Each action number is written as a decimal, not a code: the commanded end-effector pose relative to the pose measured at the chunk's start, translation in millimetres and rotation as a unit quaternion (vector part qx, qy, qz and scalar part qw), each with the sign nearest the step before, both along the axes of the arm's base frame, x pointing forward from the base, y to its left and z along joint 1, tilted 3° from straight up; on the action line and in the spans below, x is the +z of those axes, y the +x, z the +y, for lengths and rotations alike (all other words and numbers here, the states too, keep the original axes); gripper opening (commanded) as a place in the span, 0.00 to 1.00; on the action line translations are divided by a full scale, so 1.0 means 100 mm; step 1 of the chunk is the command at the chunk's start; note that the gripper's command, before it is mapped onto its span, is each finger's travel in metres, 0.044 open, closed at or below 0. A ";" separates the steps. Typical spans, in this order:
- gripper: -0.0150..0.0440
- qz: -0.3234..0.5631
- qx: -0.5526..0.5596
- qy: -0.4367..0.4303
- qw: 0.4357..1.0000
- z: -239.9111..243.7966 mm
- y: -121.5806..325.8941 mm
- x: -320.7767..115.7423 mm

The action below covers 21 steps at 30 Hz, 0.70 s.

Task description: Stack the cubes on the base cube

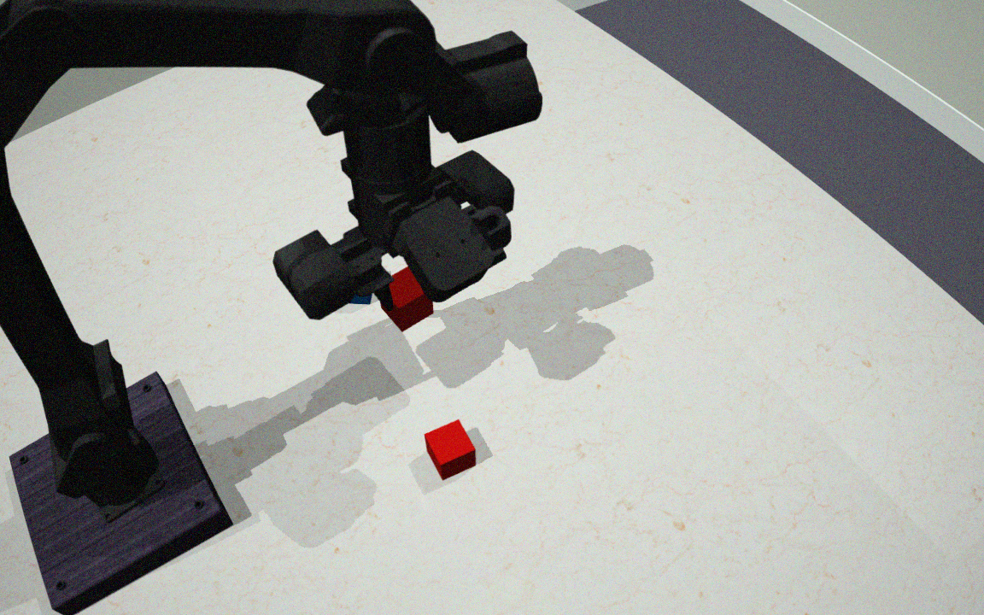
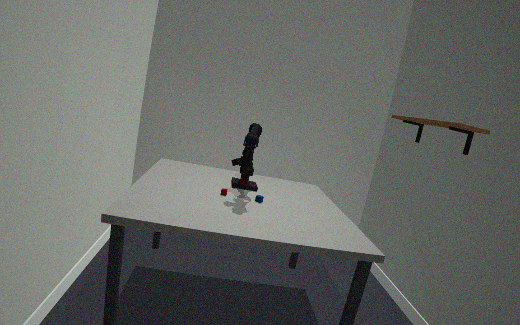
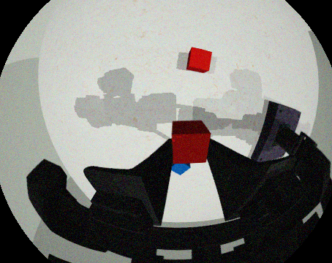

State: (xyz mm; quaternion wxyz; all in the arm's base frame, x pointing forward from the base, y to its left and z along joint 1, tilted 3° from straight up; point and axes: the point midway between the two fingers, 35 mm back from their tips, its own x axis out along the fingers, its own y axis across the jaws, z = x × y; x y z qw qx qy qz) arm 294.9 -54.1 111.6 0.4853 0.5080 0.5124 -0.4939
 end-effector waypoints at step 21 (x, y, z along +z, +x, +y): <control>0.43 -0.018 0.342 0.002 0.940 0.46 0.16 0.00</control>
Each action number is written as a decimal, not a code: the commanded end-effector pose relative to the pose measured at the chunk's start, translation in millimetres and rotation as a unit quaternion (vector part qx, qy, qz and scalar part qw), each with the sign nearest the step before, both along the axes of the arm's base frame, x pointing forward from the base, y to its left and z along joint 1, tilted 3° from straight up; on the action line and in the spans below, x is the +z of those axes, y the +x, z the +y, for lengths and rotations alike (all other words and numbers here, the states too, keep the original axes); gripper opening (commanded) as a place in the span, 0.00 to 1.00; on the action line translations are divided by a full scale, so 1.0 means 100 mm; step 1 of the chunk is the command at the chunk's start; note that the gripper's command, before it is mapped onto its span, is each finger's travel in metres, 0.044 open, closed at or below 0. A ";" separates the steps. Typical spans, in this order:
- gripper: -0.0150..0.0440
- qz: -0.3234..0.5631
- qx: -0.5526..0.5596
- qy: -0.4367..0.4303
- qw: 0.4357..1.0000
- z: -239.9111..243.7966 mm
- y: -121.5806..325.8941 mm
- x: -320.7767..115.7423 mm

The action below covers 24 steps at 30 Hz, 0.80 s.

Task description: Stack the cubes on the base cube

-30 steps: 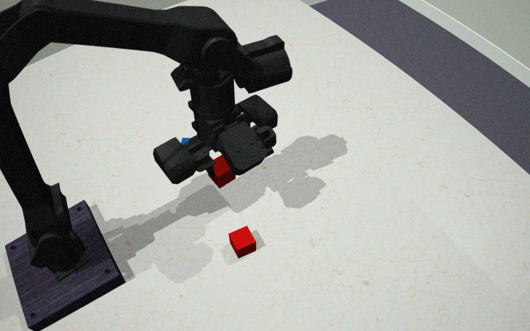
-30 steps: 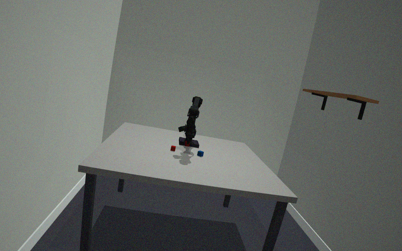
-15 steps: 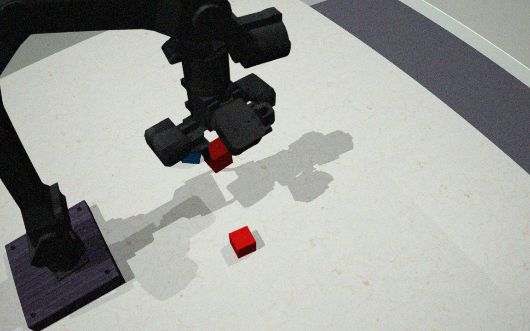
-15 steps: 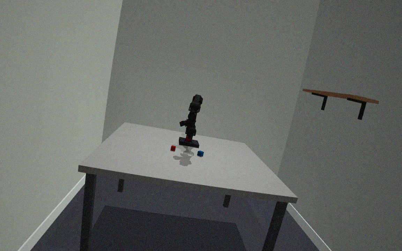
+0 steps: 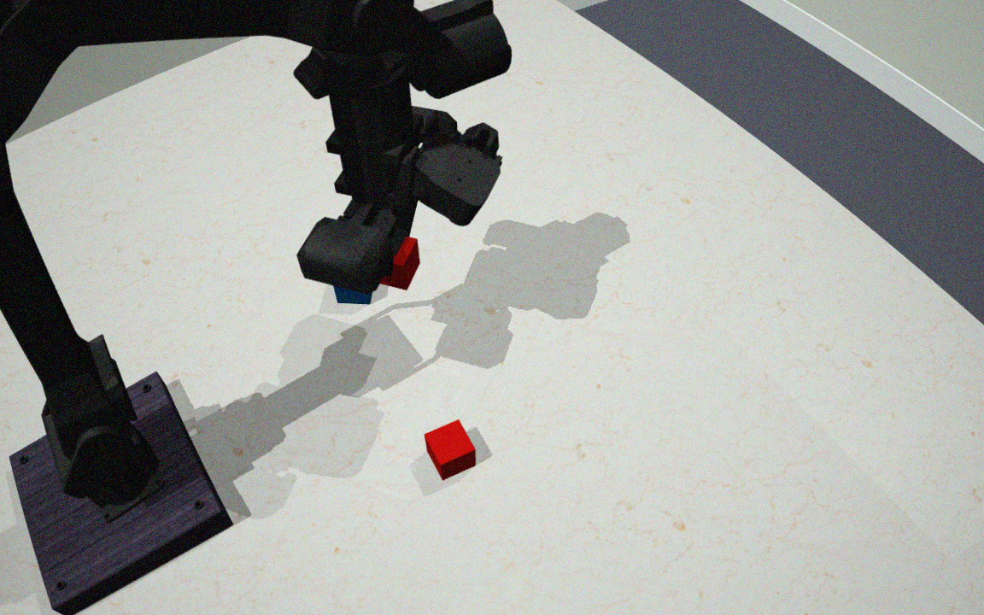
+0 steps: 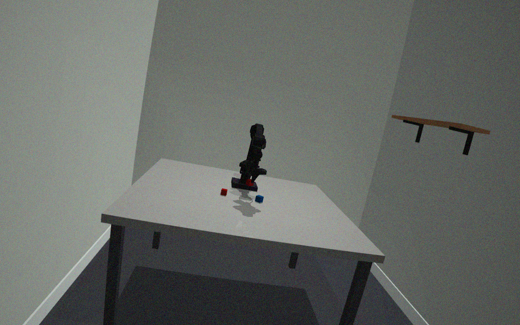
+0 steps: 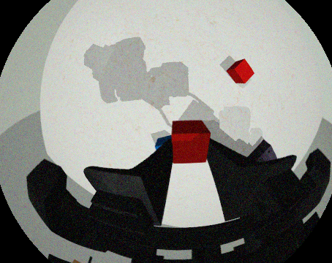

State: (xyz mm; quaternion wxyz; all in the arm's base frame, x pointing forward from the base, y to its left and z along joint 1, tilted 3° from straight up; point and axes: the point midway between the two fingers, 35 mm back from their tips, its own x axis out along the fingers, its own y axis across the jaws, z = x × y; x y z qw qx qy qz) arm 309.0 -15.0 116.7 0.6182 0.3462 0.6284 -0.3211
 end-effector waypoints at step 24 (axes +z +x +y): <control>0.43 -0.019 0.518 0.003 0.855 0.80 0.09 -0.27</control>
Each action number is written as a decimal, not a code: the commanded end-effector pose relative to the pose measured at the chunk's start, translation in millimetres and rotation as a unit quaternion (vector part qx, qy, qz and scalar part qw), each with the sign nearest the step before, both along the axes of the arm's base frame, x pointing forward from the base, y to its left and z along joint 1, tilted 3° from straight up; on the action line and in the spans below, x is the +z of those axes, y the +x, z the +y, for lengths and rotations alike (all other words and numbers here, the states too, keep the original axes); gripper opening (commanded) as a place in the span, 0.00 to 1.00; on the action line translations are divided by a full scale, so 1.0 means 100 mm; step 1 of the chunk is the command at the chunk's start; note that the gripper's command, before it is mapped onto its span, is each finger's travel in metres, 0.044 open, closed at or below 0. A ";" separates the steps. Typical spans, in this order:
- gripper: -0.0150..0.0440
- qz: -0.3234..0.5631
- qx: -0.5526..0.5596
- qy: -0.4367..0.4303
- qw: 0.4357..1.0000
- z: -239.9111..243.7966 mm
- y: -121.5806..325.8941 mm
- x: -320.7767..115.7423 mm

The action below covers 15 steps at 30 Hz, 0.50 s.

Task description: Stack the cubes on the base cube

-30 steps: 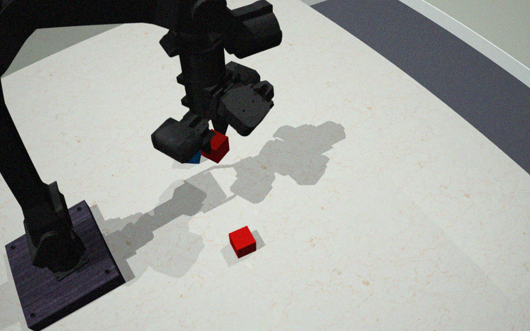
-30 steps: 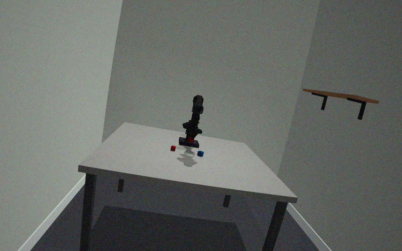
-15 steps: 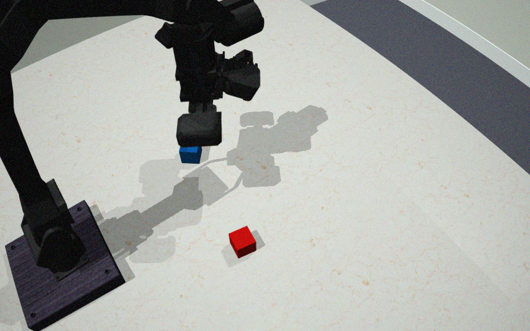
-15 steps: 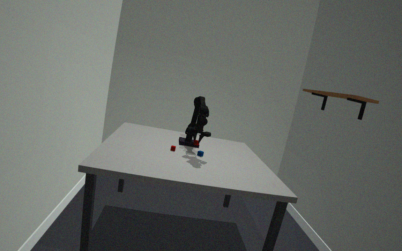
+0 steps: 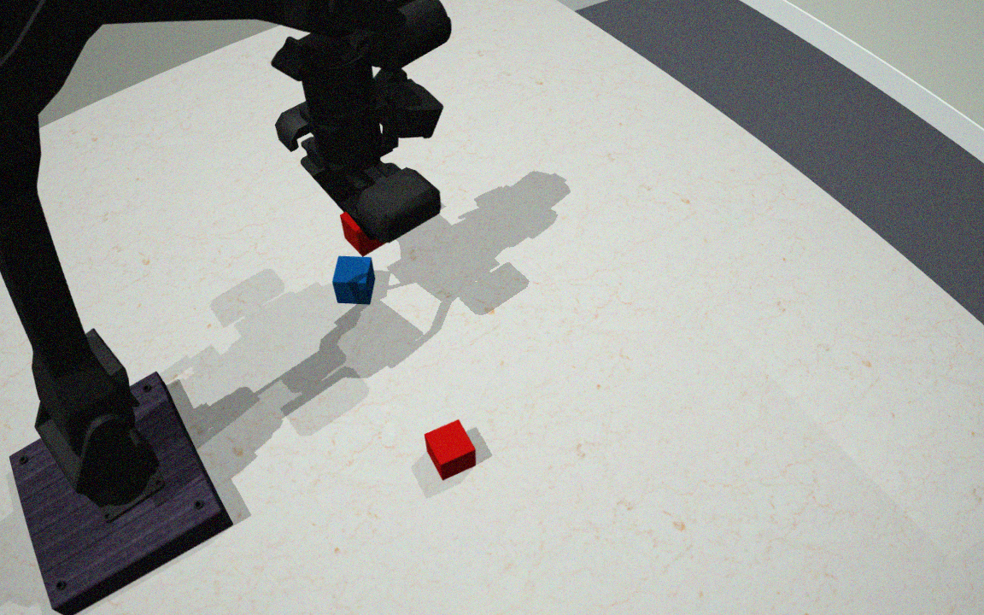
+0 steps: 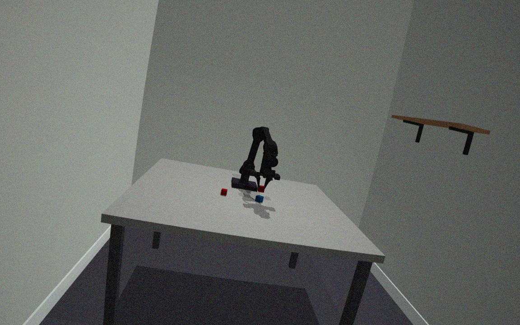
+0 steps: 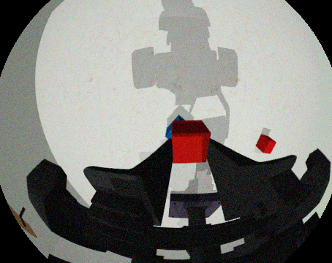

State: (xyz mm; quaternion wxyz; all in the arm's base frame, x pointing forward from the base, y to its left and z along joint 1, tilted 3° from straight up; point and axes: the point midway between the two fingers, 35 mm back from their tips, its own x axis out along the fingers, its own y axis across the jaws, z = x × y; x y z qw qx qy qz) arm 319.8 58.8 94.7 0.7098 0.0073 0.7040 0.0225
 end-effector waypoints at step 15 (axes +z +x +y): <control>0.43 0.003 0.046 0.002 0.999 0.07 -0.01 -0.10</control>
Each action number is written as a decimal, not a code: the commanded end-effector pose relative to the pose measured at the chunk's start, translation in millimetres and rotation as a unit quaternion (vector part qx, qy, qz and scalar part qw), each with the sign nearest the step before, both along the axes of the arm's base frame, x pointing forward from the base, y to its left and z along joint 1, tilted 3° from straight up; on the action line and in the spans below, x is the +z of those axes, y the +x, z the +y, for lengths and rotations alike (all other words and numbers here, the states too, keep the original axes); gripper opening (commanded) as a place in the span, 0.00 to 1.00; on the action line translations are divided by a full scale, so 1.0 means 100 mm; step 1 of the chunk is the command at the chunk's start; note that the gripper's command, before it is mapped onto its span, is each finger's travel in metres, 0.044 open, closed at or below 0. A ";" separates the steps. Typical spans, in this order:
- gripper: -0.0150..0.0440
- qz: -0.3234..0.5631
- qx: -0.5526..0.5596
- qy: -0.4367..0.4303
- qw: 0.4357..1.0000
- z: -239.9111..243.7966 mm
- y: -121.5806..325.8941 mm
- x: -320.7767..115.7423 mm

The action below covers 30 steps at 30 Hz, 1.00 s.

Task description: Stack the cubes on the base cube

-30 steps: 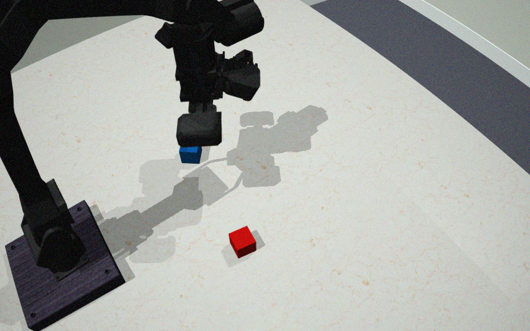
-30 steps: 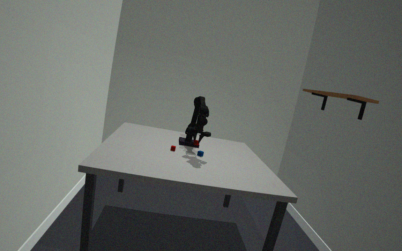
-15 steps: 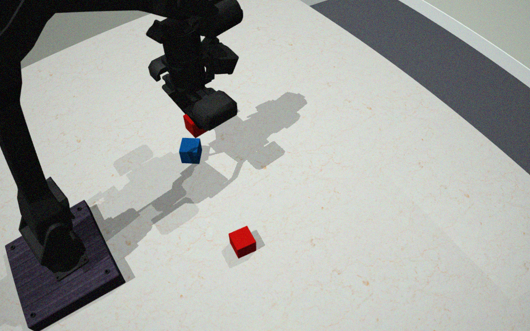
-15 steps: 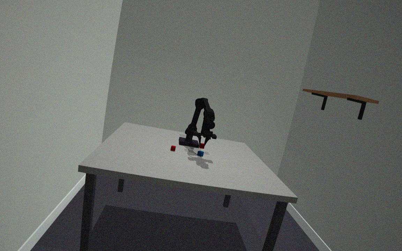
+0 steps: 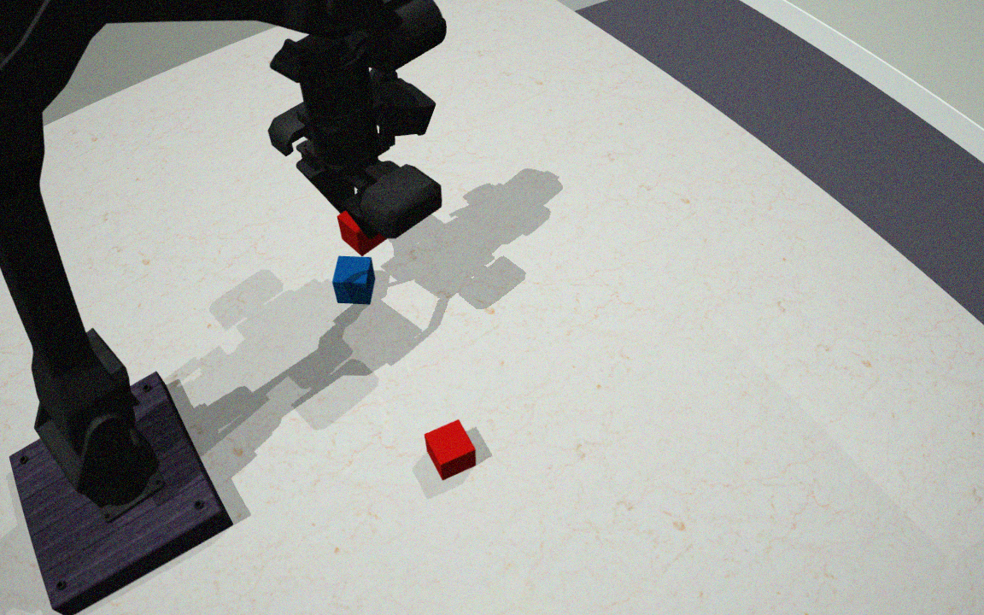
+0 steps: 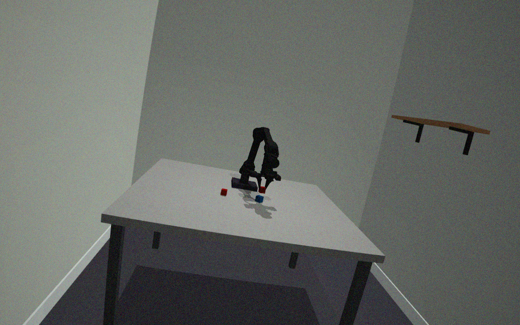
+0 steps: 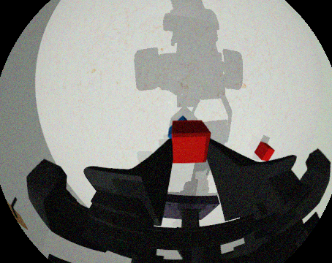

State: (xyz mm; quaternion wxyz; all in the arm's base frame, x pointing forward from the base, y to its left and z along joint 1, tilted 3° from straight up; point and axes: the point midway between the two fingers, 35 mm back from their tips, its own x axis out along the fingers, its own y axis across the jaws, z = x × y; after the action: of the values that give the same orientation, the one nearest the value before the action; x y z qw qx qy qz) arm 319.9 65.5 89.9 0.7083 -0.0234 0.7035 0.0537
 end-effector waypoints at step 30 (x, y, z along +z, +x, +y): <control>0.43 0.004 0.002 0.002 1.000 0.01 -0.02 -0.28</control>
State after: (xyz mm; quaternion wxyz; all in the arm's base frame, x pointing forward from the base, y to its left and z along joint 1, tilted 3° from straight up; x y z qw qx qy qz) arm 319.0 66.2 63.4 0.7076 -0.0261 0.7039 0.0562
